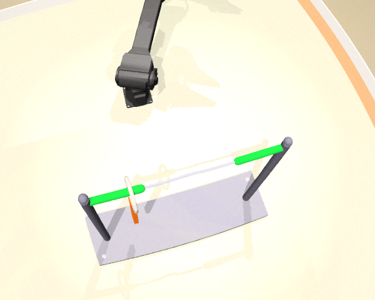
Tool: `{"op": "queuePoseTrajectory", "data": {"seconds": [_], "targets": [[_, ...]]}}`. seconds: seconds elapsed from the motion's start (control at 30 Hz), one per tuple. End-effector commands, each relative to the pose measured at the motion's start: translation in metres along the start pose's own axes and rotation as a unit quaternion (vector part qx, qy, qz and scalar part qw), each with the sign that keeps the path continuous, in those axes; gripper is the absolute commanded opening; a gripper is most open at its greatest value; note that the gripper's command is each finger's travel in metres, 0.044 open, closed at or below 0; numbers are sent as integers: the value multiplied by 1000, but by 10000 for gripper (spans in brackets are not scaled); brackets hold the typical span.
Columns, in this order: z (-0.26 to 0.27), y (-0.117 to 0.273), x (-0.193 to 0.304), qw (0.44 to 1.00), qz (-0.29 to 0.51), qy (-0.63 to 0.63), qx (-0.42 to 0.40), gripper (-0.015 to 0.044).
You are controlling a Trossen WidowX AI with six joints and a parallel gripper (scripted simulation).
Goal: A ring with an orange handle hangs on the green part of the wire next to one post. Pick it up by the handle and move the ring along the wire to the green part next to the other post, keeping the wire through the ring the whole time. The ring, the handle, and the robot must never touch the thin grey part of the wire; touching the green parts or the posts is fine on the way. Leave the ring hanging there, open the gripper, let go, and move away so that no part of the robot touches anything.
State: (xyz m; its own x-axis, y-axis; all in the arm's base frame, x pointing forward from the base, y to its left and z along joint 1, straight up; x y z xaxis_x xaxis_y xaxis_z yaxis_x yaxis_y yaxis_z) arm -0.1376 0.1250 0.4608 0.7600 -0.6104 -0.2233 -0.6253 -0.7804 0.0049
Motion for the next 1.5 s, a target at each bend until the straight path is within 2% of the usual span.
{"op": "queuePoseTrajectory", "data": {"seconds": [0.0, 0.27, 0.53, 0.8, 1.17, 1.47], "targets": [[-1, -1, 2, 1000, 1, -2, 0, 374], [-28, -25, 73, 995, 54, -82, 9, 164], [-38, -42, 156, 979, 110, -169, 26, 160], [-26, -48, 237, 953, 162, -251, 50, 160], [24, -39, 326, 908, 222, -344, 89, 160], [85, -22, 379, 860, 266, -416, 128, 160]]}}
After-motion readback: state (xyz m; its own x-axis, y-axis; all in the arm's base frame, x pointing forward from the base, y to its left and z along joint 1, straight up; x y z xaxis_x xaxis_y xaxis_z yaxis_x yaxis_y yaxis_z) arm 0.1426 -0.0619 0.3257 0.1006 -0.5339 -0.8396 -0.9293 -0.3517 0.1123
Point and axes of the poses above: the point midway between the two fingers, 35 mm back from their tips, its own y axis back along the fingers, its own z axis across the jaws, x = y × z, the point moved 9 cm from there along y, back along the fingers, and after that the axes turned 6 degrees about y, right-handed, at the moved point
